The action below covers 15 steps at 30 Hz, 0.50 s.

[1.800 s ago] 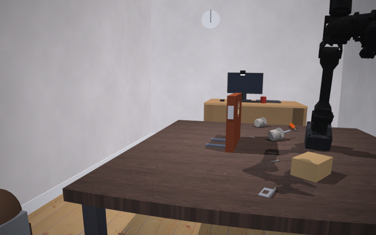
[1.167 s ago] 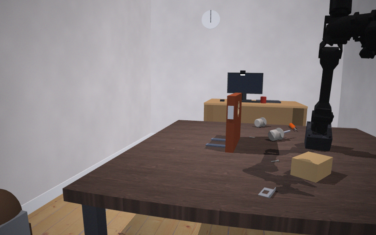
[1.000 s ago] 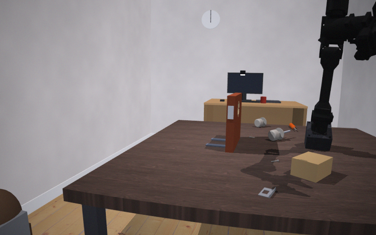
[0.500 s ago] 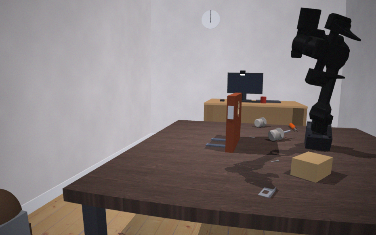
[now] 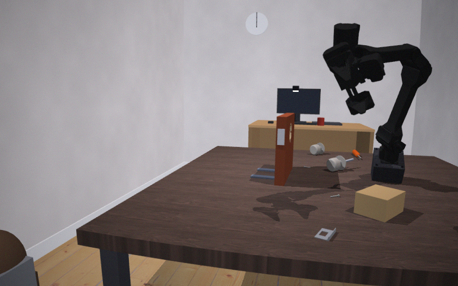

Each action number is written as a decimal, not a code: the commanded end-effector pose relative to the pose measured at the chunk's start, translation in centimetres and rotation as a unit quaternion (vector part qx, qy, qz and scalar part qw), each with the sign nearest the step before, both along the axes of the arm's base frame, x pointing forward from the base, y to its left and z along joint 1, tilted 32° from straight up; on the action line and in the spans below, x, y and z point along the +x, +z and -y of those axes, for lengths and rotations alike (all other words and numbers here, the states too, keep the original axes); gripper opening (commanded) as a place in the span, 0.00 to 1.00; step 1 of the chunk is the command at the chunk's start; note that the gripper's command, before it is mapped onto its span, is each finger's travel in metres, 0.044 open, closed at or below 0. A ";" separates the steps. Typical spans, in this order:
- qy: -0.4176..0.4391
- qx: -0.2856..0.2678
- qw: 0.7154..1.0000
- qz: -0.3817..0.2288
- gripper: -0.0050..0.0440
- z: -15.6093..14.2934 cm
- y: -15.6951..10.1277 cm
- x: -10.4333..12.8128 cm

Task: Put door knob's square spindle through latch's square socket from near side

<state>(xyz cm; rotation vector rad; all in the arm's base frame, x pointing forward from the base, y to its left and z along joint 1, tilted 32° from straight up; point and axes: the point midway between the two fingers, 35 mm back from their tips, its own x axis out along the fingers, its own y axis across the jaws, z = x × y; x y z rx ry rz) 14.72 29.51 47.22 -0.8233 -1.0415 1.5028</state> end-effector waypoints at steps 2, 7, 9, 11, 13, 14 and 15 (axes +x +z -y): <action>-0.072 -0.039 0.985 -0.149 1.00 2.4 -2.9 4.4; -0.139 -0.057 0.946 -0.289 1.00 4.8 -5.2 7.6; -0.165 -0.059 0.923 -0.343 1.00 5.9 -6.2 8.8; -0.190 -0.058 0.897 -0.396 1.00 7.1 -7.1 9.9; -0.202 -0.057 0.882 -0.422 1.00 7.7 -7.6 10.5; -0.202 -0.057 0.882 -0.422 1.00 7.7 -7.6 10.5; -0.221 -0.051 0.843 -0.488 1.00 8.3 -8.0 11.0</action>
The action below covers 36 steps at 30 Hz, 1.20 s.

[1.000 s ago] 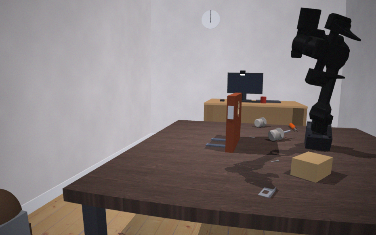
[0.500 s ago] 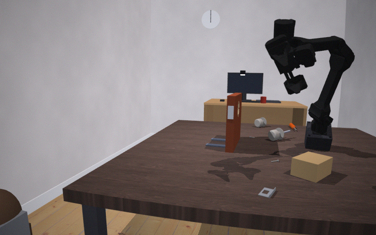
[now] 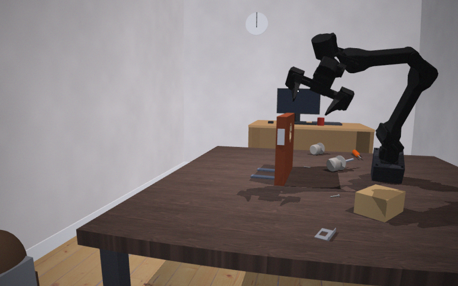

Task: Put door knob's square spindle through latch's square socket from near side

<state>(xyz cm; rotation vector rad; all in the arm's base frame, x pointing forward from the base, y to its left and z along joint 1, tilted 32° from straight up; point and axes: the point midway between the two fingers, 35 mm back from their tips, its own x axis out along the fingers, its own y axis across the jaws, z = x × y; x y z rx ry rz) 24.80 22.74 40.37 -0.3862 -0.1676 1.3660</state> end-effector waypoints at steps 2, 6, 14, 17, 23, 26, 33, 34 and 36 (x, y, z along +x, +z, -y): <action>-0.082 0.014 0.986 -0.146 1.00 3.7 -2.8 2.4; -0.146 0.034 0.957 -0.248 1.00 6.4 -4.6 3.9; -0.264 0.100 0.853 -0.438 1.00 11.9 -8.3 5.7; -0.289 0.127 0.810 -0.494 1.00 12.5 -8.8 5.8; -0.354 0.193 0.694 -0.596 1.00 17.3 -12.5 6.2; -0.378 0.231 0.625 -0.643 1.00 19.0 -14.0 6.1; -0.406 0.296 0.501 -0.705 1.00 21.9 -16.3 5.5; -0.410 0.328 0.435 -0.731 1.00 22.4 -16.8 5.3; -0.419 0.352 0.388 -0.742 1.00 24.2 -18.3 4.6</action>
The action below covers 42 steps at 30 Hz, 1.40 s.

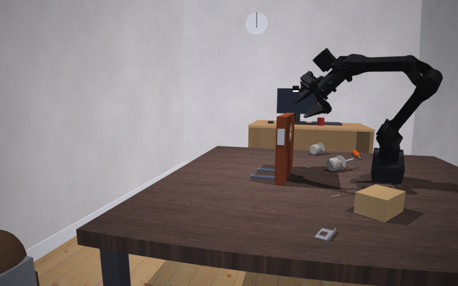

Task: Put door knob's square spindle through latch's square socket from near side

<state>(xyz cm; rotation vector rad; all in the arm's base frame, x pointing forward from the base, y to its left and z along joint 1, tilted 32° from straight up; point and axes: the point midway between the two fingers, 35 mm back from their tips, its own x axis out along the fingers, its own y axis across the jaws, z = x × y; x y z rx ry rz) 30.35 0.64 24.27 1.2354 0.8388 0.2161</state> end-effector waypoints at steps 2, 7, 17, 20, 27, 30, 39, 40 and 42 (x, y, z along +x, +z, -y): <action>-0.105 0.086 0.985 -0.102 1.00 3.1 -3.1 -1.4; -0.201 0.172 0.946 -0.185 1.00 5.1 -5.1 -2.7; -0.265 0.237 0.904 -0.238 1.00 6.0 -6.0 -3.3; -0.265 0.237 0.904 -0.238 1.00 6.0 -6.0 -3.3; -0.265 0.237 0.904 -0.238 1.00 6.0 -5.7 -3.1; -0.265 0.237 0.904 -0.238 1.00 5.9 -5.8 -3.0; -0.265 0.237 0.904 -0.238 1.00 5.7 -6.0 -2.7; -0.265 0.237 0.904 -0.238 1.00 5.7 -6.0 -2.7; -0.265 0.237 0.904 -0.238 1.00 5.7 -6.0 -2.7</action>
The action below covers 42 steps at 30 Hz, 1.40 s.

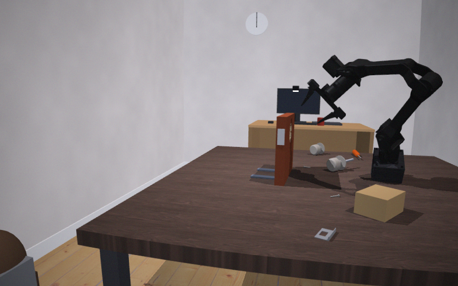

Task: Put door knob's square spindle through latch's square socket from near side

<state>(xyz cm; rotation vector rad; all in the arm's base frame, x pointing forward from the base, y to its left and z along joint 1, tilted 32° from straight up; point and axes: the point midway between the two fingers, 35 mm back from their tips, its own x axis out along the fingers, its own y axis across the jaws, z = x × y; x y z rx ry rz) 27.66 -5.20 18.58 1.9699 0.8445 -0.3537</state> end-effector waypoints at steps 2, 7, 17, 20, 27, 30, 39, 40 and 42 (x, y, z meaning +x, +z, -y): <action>-0.001 0.004 1.000 -0.005 1.00 -0.2 -0.5 0.2; -0.001 0.004 1.000 -0.005 1.00 -0.3 -0.6 0.3; -0.001 0.004 1.000 -0.005 1.00 -0.5 -0.8 0.6; -0.001 0.004 1.000 -0.005 1.00 -0.5 -0.9 0.7; -0.001 0.004 1.000 -0.005 1.00 -0.6 -1.1 0.9; -0.001 0.004 1.000 -0.005 1.00 -0.7 -1.2 1.0; -0.001 0.004 1.000 -0.005 1.00 -0.9 -1.4 1.3; -0.001 0.004 1.000 -0.005 1.00 -0.9 -1.4 1.3; -0.001 0.004 1.000 -0.005 1.00 -0.9 -1.4 1.3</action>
